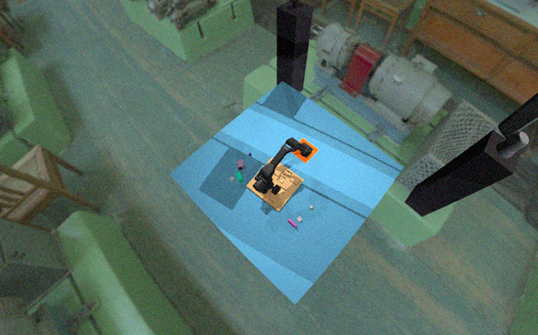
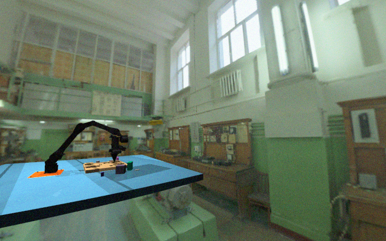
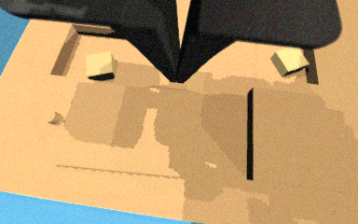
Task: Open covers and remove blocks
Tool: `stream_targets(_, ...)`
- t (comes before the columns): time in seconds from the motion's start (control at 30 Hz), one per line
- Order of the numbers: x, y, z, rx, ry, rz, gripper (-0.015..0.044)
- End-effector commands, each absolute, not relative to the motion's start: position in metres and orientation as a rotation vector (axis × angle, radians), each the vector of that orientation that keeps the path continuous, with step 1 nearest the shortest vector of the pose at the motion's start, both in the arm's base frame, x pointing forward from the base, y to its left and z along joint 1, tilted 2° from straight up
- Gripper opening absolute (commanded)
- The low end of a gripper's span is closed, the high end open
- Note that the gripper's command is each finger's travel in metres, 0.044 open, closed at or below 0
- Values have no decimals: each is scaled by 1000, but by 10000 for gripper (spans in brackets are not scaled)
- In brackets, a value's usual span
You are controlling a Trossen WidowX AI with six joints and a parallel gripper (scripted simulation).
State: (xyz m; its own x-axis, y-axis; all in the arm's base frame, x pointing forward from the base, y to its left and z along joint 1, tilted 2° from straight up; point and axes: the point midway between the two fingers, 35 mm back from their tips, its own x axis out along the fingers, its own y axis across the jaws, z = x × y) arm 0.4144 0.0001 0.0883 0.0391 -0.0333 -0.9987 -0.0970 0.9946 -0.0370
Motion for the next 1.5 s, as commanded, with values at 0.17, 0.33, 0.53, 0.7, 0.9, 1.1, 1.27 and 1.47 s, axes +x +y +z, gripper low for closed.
stream_targets(0.17,415,1,101,-102,1529,46,0)
stream_targets(0.33,415,1,107,-102,1529,46,0)
stream_targets(0.53,415,2,115,-102,1529,46,0)
stream_targets(0.7,407,5,116,-199,1529,141,0)
stream_targets(0.9,376,16,125,-582,1476,515,0)
stream_targets(1.1,344,25,130,-946,1356,873,0)
stream_targets(1.27,318,31,132,-1239,1204,1163,0)
stream_targets(1.47,306,32,132,-912,1368,844,0)
